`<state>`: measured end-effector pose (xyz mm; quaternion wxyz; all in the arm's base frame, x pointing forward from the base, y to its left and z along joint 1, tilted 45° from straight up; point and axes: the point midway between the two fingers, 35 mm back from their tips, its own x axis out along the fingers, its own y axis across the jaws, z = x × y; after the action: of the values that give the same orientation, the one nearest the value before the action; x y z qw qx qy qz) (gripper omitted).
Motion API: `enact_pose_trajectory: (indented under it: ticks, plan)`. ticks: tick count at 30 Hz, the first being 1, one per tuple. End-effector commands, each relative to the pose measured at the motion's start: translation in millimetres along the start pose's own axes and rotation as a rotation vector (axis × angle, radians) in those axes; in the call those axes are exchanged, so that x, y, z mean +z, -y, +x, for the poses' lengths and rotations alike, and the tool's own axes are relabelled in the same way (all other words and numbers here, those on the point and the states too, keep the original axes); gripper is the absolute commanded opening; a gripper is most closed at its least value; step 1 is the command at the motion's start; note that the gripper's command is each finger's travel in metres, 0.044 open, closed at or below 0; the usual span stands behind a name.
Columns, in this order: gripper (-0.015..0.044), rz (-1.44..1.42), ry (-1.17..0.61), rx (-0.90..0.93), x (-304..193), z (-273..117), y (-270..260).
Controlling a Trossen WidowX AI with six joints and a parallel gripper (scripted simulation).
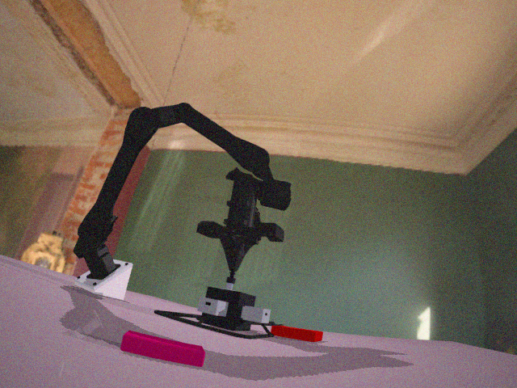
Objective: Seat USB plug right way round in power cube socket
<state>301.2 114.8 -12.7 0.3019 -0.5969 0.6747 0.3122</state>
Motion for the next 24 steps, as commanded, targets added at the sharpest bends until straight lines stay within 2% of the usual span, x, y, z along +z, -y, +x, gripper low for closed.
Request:
enact_pose_trajectory:
  ticks: [1, 24]
  plan:
    - [0.0, -0.004, 0.001, 0.002, 0.0, 1.2, -0.6]
    - [0.0, -0.004, 0.001, 0.002, -0.2, 4.0, -0.6]
